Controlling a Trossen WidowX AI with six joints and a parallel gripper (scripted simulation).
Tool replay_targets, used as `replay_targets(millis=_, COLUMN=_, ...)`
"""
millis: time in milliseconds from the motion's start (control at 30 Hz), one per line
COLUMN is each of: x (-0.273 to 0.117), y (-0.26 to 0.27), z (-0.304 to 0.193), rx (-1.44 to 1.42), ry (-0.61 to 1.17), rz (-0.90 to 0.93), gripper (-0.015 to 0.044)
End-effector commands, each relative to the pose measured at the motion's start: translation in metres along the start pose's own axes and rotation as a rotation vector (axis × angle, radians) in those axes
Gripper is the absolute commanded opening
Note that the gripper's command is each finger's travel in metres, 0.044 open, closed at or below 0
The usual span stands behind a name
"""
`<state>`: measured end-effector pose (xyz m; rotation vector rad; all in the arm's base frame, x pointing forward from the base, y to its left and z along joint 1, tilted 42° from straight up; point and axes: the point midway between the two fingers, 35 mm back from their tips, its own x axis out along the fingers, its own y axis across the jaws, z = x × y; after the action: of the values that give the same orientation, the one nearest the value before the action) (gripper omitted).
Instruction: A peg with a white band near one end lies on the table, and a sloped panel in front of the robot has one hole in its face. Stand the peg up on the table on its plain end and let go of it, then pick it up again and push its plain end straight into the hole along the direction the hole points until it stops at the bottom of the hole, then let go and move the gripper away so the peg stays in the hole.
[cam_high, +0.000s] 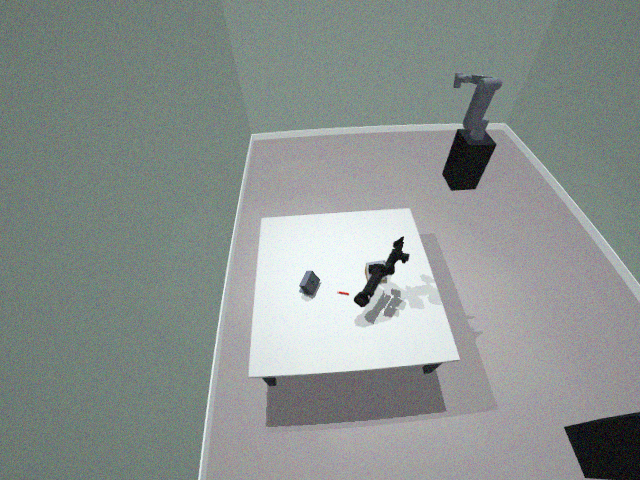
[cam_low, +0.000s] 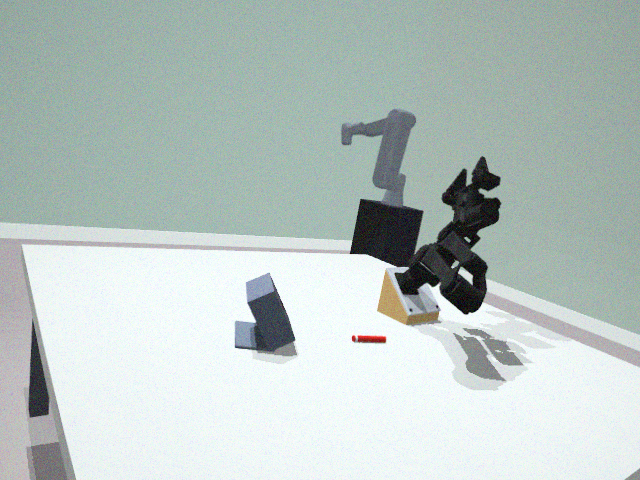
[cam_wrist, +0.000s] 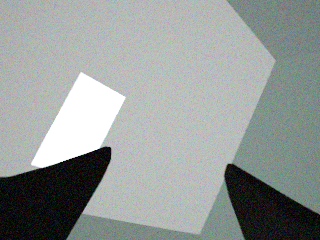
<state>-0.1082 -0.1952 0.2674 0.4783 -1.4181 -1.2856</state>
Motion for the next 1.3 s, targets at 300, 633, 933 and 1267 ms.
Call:
replay_targets(millis=300, x=0.017, y=-0.018, z=-0.044, rx=0.015, ry=0.207, rz=-0.119, gripper=0.044)
replay_targets(millis=633, x=0.022, y=-0.032, z=-0.105, rx=0.008, ry=0.481, rz=-0.232, gripper=0.044)
replay_targets(millis=933, x=0.011, y=-0.039, z=-0.163, rx=-0.019, ry=0.749, rz=-0.304, gripper=0.044)
replay_targets(millis=1267, x=-0.02, y=-0.038, z=-0.225, rx=-0.069, ry=1.064, rz=-0.35, gripper=0.044)
